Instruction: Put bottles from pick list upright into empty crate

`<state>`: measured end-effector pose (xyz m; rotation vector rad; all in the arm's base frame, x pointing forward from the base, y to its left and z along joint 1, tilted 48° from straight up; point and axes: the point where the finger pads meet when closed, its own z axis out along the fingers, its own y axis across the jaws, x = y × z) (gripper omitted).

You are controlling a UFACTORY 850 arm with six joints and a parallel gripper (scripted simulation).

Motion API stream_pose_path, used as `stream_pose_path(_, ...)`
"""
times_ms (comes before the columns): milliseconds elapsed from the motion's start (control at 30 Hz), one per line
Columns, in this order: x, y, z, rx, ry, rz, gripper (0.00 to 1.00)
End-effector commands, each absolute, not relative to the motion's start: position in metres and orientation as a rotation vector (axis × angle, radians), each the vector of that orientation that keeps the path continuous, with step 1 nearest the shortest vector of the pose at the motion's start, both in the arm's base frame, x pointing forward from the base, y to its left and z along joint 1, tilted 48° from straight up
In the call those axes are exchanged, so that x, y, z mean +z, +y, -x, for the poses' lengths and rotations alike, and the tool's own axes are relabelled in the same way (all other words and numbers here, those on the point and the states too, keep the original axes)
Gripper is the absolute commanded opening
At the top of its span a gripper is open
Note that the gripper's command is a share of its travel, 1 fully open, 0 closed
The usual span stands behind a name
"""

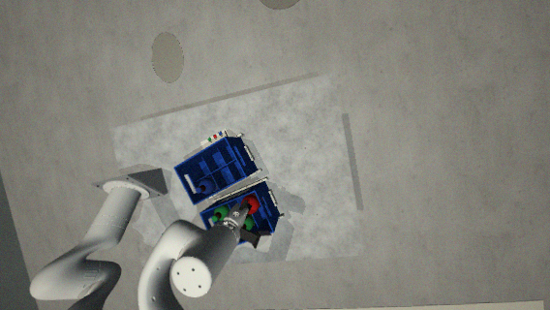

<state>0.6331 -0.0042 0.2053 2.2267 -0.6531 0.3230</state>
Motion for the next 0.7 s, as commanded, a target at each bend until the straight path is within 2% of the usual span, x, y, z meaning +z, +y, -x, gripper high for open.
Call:
stream_pose_path(0,0.209,0.000,-0.634,0.325,-0.653,-2.228,0.00)
stream_pose_path(667,0.229,0.022,-0.633,0.325,-0.653,-2.228,0.00)
